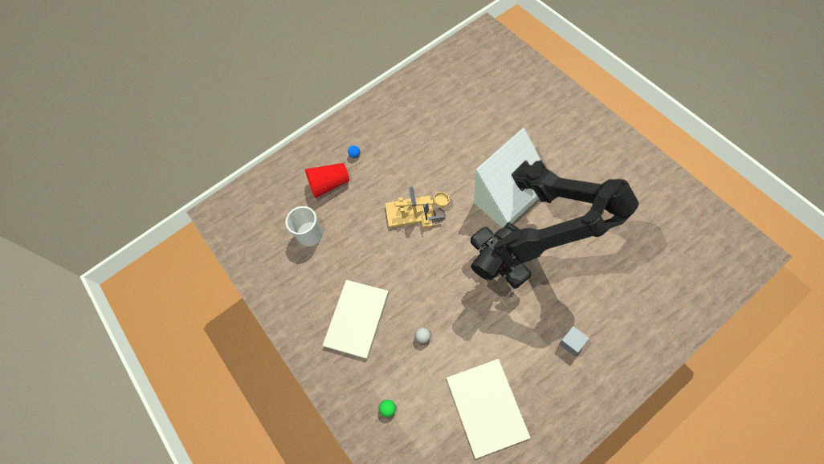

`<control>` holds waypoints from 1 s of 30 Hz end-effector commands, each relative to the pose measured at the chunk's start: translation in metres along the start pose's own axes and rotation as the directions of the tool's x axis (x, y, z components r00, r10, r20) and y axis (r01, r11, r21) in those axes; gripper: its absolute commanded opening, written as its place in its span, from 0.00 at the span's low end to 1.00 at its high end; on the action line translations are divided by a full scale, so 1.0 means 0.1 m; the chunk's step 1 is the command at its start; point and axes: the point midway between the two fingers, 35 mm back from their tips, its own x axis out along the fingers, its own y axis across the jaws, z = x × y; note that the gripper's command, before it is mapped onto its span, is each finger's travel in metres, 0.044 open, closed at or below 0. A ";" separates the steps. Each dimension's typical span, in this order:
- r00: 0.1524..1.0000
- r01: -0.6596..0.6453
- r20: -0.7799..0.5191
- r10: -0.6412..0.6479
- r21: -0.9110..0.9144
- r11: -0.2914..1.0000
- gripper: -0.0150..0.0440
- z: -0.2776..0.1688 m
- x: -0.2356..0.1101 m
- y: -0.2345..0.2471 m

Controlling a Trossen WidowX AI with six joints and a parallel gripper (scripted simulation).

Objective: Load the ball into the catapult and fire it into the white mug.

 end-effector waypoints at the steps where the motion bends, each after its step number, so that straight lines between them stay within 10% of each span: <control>1: 1.000 0.000 0.001 0.000 0.003 1.000 0.47 0.00 0.00 0.00; 10: 1.000 0.005 0.002 -0.005 0.003 1.000 0.25 0.03 -0.07 -0.01; 30: 1.000 0.010 0.001 -0.010 0.004 1.000 0.25 0.06 -1.17 0.03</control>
